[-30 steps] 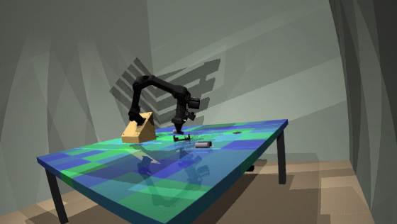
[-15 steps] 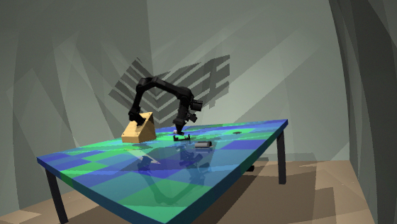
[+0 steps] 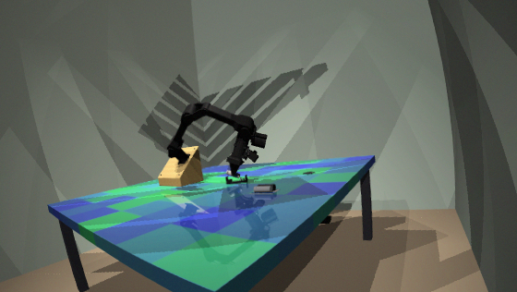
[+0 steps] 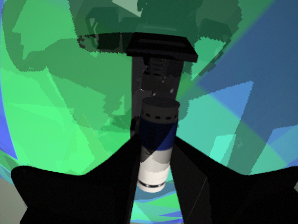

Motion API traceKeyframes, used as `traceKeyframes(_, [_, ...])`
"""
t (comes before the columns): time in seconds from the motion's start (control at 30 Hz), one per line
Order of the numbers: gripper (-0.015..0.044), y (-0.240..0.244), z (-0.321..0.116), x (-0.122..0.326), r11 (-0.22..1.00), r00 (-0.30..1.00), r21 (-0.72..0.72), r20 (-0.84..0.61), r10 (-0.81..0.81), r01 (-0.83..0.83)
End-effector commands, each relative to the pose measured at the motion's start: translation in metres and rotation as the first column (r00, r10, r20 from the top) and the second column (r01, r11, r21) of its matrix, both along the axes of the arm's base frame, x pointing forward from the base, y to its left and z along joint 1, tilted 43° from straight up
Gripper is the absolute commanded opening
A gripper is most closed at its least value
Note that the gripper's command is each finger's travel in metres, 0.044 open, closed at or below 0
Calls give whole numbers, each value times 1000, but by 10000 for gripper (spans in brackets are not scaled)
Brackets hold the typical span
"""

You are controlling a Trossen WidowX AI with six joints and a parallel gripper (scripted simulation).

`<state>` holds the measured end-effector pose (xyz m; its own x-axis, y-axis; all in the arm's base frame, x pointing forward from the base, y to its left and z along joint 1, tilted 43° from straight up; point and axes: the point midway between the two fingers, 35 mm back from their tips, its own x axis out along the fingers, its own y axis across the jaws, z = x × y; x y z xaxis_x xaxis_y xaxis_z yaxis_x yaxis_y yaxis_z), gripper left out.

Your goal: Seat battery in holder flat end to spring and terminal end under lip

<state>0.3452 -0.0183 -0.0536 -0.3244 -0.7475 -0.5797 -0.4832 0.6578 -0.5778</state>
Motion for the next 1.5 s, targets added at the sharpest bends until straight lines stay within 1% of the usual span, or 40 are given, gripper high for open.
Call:
traceKeyframes(0.0, [72, -2, -5, -1, 1000, 1000, -14, -23, -18, 18])
traceKeyframes(0.57, [72, -5, -9, 0, 996, 995, -62, -72, -64, 60])
traceKeyframes(1.47, [72, 0, -16, 14, 998, 997, -49, -69, -43, 40])
